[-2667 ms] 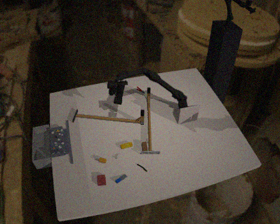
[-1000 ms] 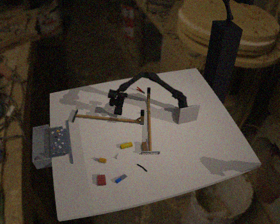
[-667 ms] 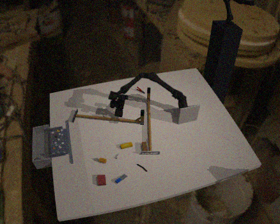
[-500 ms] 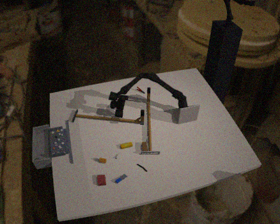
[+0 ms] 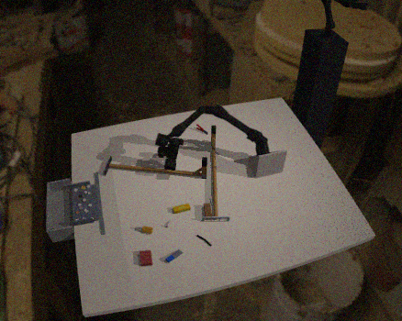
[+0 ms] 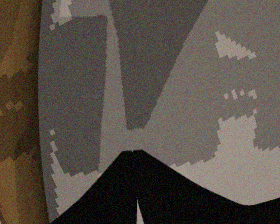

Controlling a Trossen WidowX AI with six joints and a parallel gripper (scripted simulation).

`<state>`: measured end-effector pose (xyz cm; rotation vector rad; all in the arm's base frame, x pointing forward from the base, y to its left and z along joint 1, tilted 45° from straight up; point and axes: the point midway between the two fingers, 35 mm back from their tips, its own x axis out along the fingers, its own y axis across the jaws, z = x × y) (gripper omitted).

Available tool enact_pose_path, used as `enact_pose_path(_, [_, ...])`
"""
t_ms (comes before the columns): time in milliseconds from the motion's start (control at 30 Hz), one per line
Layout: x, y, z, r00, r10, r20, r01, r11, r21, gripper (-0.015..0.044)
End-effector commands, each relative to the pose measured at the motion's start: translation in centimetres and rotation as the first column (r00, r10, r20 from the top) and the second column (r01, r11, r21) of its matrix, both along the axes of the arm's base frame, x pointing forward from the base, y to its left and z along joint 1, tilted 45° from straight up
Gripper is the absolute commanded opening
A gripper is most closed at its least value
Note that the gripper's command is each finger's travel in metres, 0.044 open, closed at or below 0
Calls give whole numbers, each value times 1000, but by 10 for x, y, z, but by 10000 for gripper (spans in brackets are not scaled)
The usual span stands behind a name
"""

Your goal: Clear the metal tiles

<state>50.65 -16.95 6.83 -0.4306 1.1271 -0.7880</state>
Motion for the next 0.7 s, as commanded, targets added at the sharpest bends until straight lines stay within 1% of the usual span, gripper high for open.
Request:
enact_pose_path(0, [3, 4, -1, 1000, 0, 6, 0, 1000, 2, 0])
enact_pose_path(667, [12, 16, -14, 1000, -1, 6, 1, 1000, 4, 0])
